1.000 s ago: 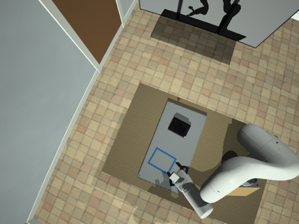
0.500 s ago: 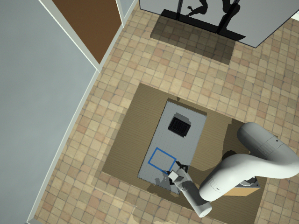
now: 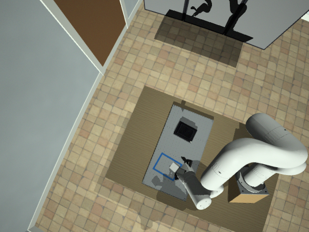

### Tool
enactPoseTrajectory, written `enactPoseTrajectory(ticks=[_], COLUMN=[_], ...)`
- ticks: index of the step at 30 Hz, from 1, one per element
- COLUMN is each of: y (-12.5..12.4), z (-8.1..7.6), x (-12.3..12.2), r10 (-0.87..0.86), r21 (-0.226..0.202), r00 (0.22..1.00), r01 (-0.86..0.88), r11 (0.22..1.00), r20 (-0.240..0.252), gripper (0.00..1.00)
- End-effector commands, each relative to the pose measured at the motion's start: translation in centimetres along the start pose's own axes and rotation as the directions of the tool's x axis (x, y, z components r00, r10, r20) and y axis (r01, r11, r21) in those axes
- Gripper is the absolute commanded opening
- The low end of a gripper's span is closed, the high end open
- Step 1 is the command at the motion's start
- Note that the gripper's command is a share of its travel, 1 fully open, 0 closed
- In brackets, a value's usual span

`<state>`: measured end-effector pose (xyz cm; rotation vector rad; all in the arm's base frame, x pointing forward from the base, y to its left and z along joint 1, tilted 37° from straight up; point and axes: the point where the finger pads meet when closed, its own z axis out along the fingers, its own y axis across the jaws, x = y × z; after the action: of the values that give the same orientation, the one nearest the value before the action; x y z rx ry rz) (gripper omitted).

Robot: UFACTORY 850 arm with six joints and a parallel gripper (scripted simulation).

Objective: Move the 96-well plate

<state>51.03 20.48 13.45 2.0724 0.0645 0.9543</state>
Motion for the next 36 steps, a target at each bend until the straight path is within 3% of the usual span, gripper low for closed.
enactPoseTrajectory(ticks=[1,3,6,9,12,13,15,16,19,21,24,26,36], y=[0.9,1.6,2.6,3.7,4.5,4.9,4.9,5.3,6.4,7.1,8.2,9.0,12.0], z=[1.1,1.8,3.0,4.0,4.9,5.2,5.2,5.6,6.6,7.3,8.2,8.9,11.1], x=[0.0,0.0,-0.1,-0.2,-0.3,-0.3,-0.3,-0.4,-0.5,-0.6,-0.8,-0.9,-1.2], r10=[-0.014,-0.029,-0.029,-0.05,-0.05,-0.058,-0.058,-0.067,-0.069,-0.085,-0.086,-0.101,-0.114], r21=[0.002,0.008,0.008,0.027,0.027,0.038,0.038,0.049,0.053,0.083,0.085,0.121,0.16], r00=[0.999,0.996,0.996,0.985,0.985,0.979,0.979,0.972,0.97,0.953,0.951,0.932,0.913], r01=[0.014,0.028,0.028,0.047,0.047,0.052,0.052,0.057,0.058,0.063,0.064,0.062,0.054], r11=[1.0,1.0,1.0,0.999,0.999,0.998,0.998,0.997,0.997,0.995,0.994,0.991,0.986], r20=[0.04,0.09,0.09,0.166,0.166,0.196,0.196,0.226,0.235,0.291,0.295,0.347,0.391], gripper=[1.0,1.0,1.0,1.0,1.0,1.0,1.0,1.0,1.0,1.0,1.0,1.0,1.0])
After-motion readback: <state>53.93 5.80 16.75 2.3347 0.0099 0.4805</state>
